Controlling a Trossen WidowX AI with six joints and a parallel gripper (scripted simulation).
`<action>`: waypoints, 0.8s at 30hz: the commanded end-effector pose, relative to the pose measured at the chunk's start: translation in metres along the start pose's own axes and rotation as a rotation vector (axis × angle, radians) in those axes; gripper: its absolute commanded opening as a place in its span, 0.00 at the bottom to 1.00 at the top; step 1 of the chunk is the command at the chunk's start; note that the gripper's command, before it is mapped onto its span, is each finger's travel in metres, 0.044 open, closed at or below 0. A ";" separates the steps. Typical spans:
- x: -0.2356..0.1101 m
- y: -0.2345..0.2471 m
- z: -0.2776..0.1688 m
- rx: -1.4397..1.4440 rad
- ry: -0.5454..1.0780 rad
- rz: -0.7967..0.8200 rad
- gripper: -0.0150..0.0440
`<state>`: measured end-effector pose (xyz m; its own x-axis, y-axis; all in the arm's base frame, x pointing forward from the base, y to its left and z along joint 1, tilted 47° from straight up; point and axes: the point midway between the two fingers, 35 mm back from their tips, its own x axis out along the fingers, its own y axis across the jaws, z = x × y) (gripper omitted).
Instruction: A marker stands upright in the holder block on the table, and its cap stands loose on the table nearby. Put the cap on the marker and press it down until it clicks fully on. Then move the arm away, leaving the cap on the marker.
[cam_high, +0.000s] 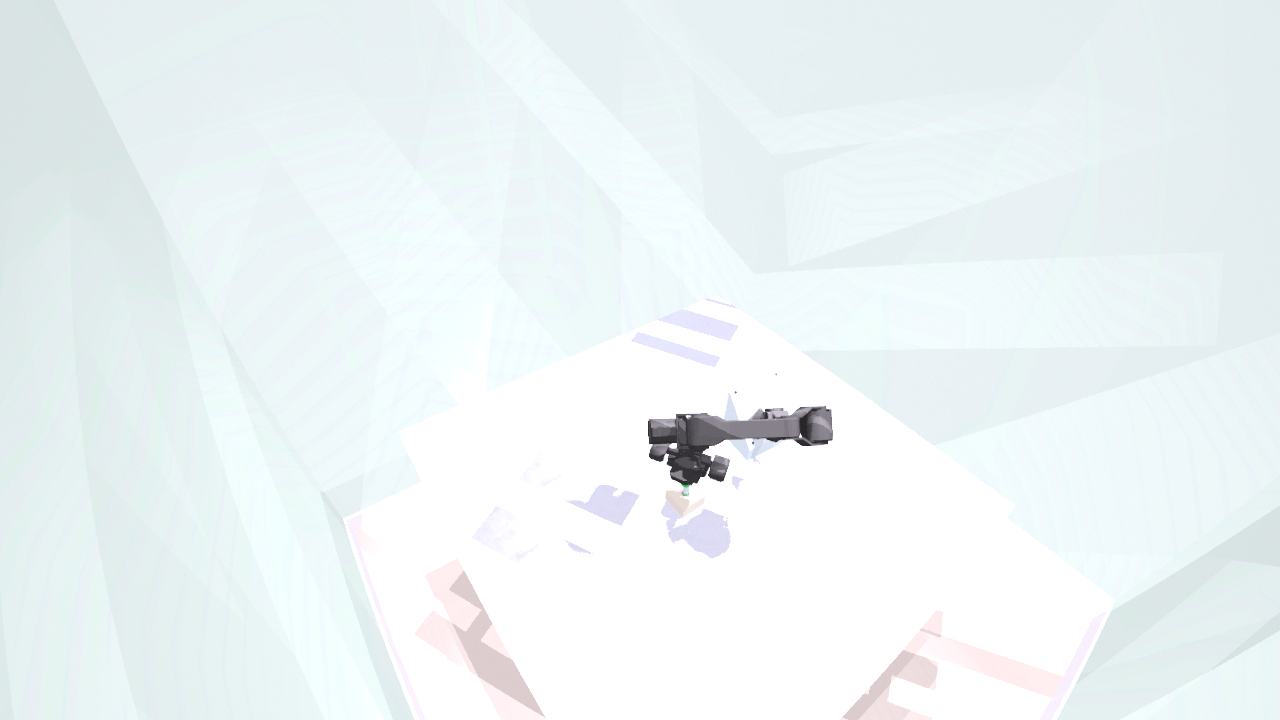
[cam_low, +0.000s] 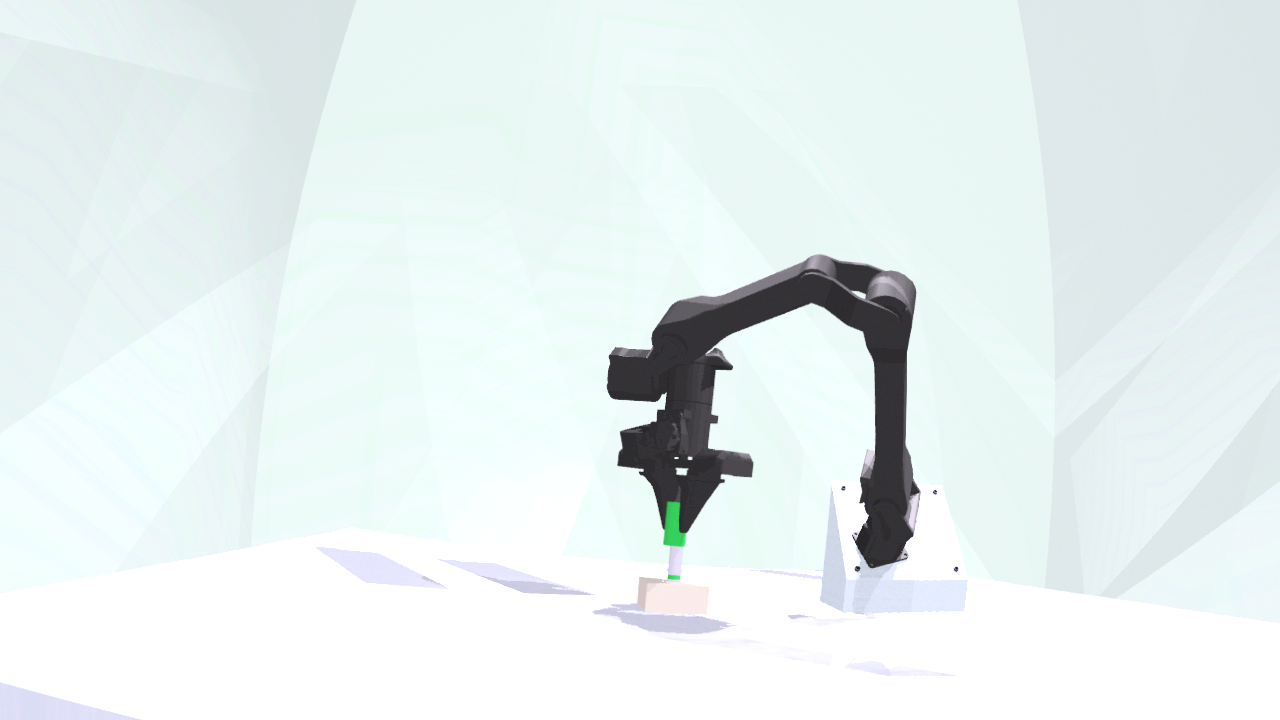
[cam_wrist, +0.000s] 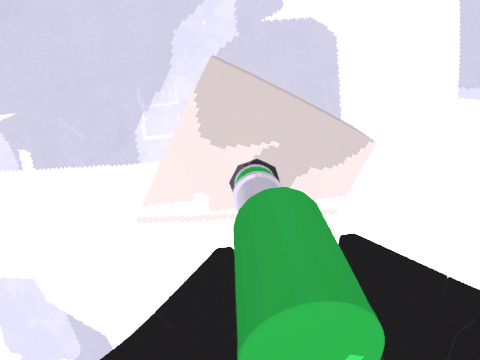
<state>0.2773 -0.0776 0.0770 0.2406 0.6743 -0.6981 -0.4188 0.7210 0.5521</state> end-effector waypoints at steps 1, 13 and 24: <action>0.017 0.002 -0.001 0.001 0.004 0.022 0.25; 0.035 0.002 -0.001 0.001 0.003 0.024 0.25; 0.051 0.003 0.002 0.001 0.002 0.024 0.25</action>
<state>0.2896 -0.0566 0.0605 0.2725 0.6731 -0.6875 -0.4177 0.7264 0.5457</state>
